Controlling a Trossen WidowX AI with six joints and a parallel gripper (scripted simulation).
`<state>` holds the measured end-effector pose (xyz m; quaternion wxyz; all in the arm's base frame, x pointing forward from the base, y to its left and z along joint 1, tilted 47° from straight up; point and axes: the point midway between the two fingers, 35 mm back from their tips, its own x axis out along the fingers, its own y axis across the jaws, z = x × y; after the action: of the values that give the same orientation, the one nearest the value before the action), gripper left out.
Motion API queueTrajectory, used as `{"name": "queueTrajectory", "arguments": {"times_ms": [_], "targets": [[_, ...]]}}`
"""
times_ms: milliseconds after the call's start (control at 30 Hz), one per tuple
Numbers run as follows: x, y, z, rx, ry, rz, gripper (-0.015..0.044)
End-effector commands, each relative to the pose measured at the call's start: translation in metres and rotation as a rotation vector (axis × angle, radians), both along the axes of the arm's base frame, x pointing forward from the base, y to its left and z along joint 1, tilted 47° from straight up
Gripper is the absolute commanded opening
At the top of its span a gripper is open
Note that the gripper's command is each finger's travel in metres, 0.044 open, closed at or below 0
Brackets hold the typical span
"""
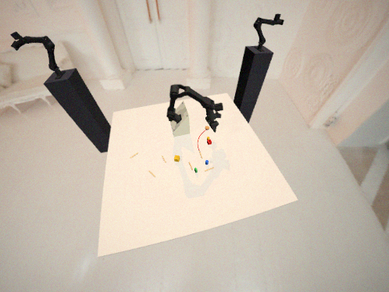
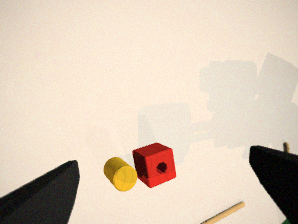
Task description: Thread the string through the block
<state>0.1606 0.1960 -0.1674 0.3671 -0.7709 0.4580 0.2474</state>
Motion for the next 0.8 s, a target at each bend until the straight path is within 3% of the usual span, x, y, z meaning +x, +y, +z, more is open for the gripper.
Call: {"name": "queueTrajectory", "arguments": {"times_ms": [0, 100, 767], "targets": [[0.0459, -0.0453, -0.0074, -0.339, 0.665, 0.258, 0.044], [0.0523, -0.0529, -0.0073, -0.36, 0.774, 0.306, 0.044], [0.0526, -0.0533, -0.0073, -0.361, 0.779, 0.308, 0.044]]}}
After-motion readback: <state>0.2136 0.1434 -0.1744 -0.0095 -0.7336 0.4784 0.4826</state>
